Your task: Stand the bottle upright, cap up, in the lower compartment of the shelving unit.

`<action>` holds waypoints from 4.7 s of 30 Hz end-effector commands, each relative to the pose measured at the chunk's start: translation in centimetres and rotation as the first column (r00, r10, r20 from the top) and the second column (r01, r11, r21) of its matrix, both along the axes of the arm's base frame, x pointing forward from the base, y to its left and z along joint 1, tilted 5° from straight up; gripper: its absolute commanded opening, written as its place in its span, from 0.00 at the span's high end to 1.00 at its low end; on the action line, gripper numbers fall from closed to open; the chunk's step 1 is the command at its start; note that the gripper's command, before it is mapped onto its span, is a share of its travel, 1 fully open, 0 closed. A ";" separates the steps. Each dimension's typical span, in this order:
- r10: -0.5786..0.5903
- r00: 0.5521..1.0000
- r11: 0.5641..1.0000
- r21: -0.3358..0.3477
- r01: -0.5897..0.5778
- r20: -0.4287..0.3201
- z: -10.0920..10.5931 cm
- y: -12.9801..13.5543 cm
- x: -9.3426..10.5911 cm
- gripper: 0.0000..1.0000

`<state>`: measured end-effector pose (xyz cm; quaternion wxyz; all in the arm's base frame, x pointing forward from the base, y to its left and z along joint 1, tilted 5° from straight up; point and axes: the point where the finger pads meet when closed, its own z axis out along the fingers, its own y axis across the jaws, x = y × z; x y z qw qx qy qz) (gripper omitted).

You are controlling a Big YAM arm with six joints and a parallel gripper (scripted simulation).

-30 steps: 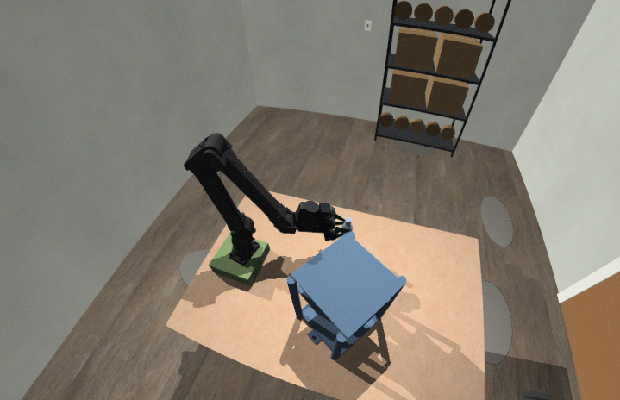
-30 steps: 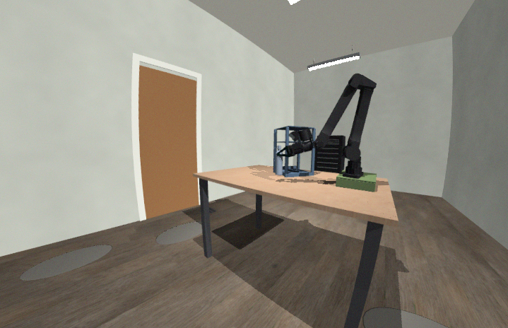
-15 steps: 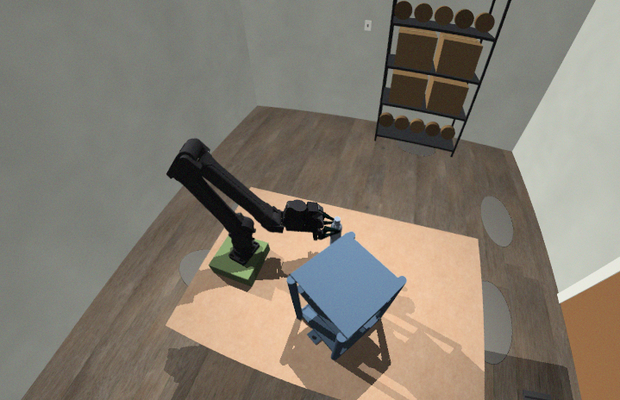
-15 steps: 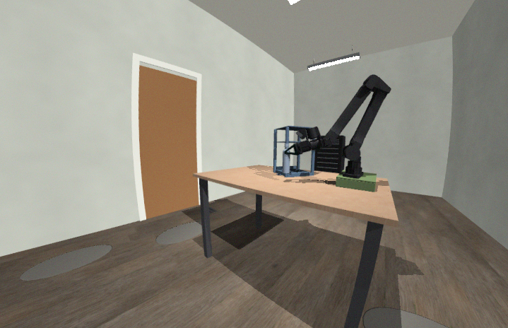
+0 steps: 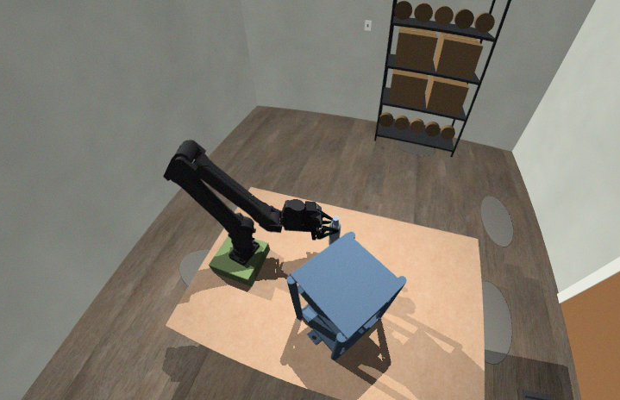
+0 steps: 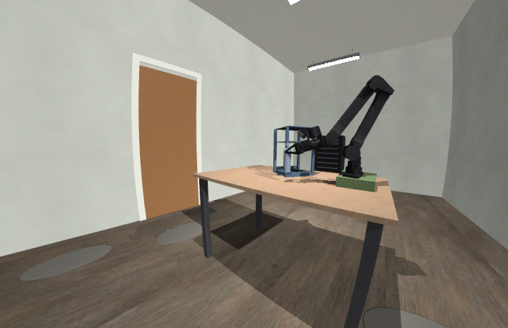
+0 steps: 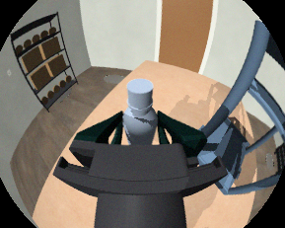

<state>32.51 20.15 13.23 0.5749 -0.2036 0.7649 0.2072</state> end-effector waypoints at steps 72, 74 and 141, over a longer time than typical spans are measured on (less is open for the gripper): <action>-0.339 0.941 0.941 0.008 0.339 -0.009 0.0 -7.1 -0.3 0.69; -0.338 0.941 0.941 0.012 0.338 -0.006 0.2 -7.0 -0.1 0.69; -0.654 0.756 0.756 0.010 0.654 -0.024 0.4 -12.8 -2.2 0.69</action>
